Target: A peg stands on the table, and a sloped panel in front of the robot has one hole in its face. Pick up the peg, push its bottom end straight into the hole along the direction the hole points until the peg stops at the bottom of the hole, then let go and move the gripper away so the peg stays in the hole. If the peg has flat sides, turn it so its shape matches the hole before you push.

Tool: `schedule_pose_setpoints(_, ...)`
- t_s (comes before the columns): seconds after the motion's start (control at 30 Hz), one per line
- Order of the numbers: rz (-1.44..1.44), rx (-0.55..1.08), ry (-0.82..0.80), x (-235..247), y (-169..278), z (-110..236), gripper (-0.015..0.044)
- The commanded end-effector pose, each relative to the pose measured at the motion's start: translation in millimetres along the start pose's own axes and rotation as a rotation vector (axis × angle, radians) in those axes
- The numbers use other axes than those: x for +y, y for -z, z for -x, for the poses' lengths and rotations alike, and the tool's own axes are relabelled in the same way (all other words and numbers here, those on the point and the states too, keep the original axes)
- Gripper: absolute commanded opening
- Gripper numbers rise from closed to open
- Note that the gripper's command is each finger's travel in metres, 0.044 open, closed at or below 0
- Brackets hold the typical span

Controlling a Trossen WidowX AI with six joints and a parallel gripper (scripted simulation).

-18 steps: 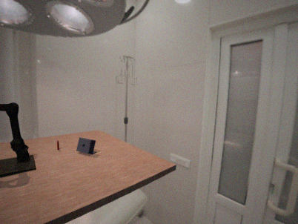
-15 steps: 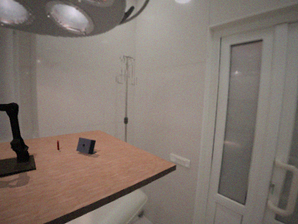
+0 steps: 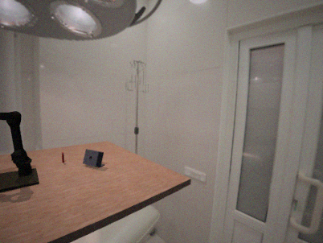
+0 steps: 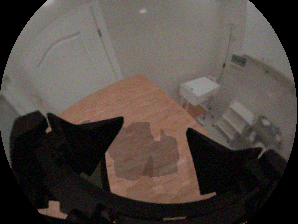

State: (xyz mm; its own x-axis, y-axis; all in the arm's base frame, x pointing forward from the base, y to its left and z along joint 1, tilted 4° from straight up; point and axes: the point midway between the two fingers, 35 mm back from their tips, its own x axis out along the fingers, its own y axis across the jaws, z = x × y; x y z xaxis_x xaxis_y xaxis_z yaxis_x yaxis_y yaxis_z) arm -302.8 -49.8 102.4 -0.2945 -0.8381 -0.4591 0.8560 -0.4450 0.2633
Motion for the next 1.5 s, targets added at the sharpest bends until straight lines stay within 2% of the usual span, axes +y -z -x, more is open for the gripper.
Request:
schedule_pose_setpoints(0.0,-0.056,0.031,0.057,-11,9,12,0.0440)
schedule_pose_setpoints(0.73,-0.371,0.057,0.341,-50,47,92,0.0440)
schedule_pose_setpoints(1.47,-0.683,0.087,0.613,-53,100,173,0.0440)
